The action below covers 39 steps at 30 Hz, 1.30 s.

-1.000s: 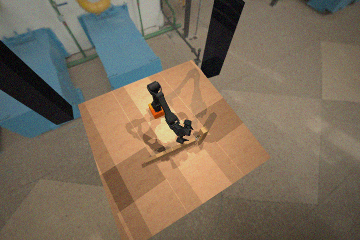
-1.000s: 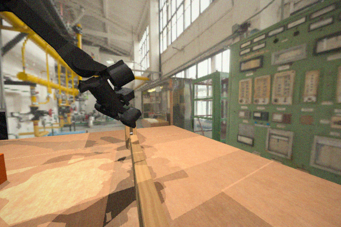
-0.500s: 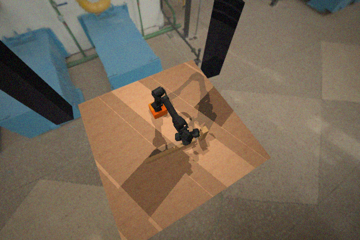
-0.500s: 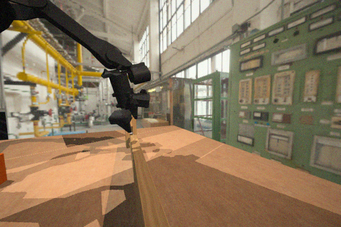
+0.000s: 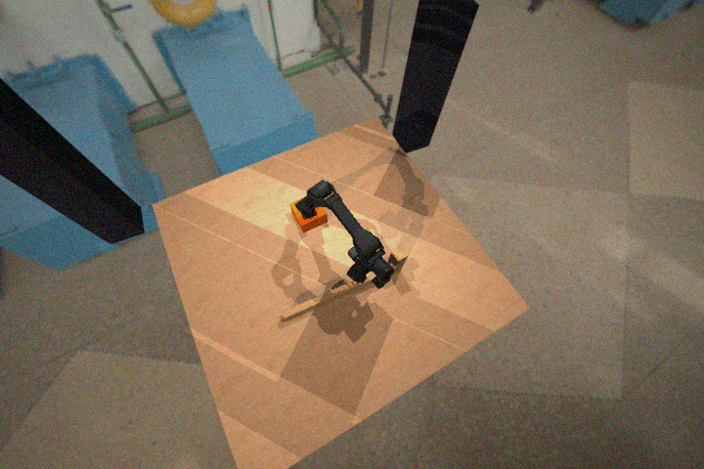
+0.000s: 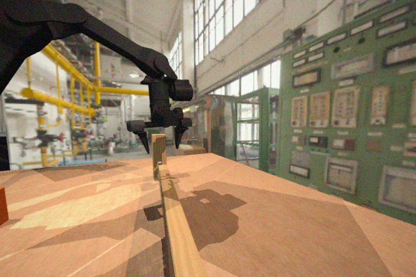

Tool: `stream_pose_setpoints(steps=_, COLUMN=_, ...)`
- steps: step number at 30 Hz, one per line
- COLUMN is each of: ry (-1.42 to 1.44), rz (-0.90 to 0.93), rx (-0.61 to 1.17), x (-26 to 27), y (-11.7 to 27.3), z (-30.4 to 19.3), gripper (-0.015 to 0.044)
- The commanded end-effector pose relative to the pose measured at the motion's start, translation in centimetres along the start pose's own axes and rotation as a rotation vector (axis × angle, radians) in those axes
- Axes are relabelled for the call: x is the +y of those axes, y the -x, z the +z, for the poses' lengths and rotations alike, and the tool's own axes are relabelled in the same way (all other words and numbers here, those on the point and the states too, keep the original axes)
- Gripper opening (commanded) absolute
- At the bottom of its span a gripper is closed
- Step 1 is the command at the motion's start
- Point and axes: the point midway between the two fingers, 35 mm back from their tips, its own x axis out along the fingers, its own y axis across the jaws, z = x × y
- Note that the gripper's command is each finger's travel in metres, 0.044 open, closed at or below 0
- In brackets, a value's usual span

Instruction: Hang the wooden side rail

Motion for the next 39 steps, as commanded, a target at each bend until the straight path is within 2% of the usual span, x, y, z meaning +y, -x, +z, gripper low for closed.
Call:
stream_pose_setpoints(steps=1, ry=-0.243, rz=-0.059, rx=-0.085, x=0.0, y=0.5, z=0.3, gripper=0.0440)
stream_pose_setpoints(steps=9, ry=-0.243, rz=-0.059, rx=-0.085, x=0.0, y=0.4, z=0.3, gripper=0.0440)
stream_pose_setpoints(steps=14, ry=-0.242, rz=-0.059, rx=-0.086, x=-0.2, y=-2.8, z=0.6, gripper=0.0440)
stream_pose_setpoints(steps=39, ry=-0.242, rz=-0.059, rx=-0.086, x=-0.3, y=-6.6, z=0.9, gripper=0.0440)
